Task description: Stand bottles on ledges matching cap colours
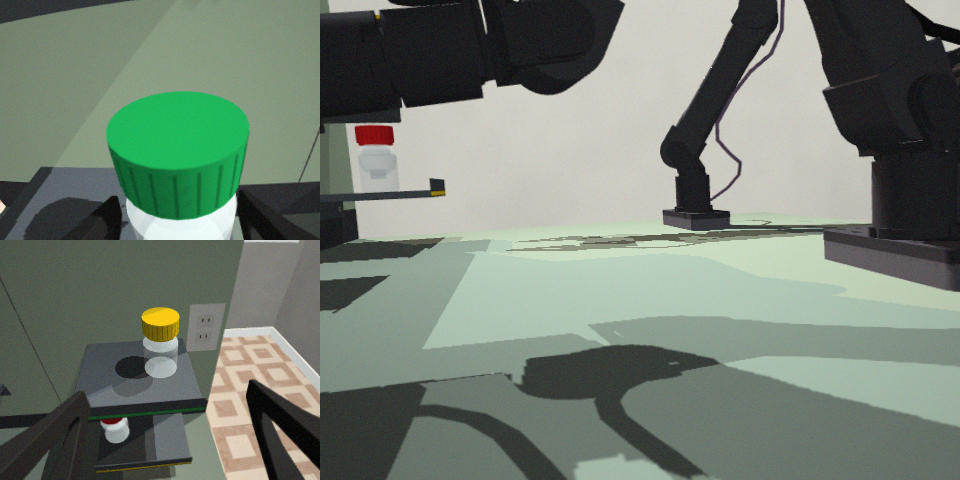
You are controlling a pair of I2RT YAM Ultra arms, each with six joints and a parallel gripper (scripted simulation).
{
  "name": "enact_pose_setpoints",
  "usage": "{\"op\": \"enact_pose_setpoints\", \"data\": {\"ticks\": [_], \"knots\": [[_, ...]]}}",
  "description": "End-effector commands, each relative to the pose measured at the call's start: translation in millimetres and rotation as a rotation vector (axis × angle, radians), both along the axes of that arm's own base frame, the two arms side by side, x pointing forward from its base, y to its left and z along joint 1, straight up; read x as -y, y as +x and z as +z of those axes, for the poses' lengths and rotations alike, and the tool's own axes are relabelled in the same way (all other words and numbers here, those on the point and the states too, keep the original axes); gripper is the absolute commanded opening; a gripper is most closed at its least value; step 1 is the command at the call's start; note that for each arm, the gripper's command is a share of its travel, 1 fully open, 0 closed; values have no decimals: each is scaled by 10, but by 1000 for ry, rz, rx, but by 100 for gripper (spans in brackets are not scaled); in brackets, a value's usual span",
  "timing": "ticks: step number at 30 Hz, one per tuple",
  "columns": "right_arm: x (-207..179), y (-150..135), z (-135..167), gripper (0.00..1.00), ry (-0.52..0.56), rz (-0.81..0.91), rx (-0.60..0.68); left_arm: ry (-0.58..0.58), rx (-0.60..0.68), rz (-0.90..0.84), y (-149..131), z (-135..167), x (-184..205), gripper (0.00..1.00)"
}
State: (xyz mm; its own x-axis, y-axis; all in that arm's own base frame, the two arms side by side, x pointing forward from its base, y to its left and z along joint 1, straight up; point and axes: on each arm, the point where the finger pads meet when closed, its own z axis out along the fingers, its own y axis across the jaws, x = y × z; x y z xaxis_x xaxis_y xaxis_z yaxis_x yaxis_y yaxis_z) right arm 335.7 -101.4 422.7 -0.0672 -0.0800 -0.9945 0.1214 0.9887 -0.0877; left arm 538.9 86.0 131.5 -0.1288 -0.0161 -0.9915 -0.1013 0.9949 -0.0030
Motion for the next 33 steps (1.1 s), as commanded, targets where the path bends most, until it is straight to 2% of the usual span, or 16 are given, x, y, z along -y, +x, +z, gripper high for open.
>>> {"op": "enact_pose_setpoints", "data": {"ticks": [1, 14, 17, 19, 20, 23, 24, 27, 33], "knots": [[10, -24, 115, 100, -12, -4, 19, 12, 60, -2, 47, 244, 16, 64], [10, -24, 115, 100, -12, -4, 19, 12, 60, -1, 21, 243, 0, 47], [10, -24, 115, 100, -12, -4, 19, 12, 60, -1, 21, 243, 0, 13], [10, -24, 115, 100, -12, -4, 19, 12, 60, -1, 21, 243, 0, 13], [10, -24, 115, 100, -12, -4, 19, 12, 60, -1, 21, 243, 0, 1], [10, -24, 115, 100, -12, -4, 19, 12, 60, -1, 21, 243, 0, 35], [10, -24, 115, 100, -12, -4, 19, 8, 38, -1, 22, 162, -1, 47], [10, -24, 115, 100, -12, -4, 19, 12, 60, -3, 9, 243, 3, 49], [10, -24, 115, 100, -12, -4, 19, 0, -16, 29, -93, 6, -80, 49]]}}
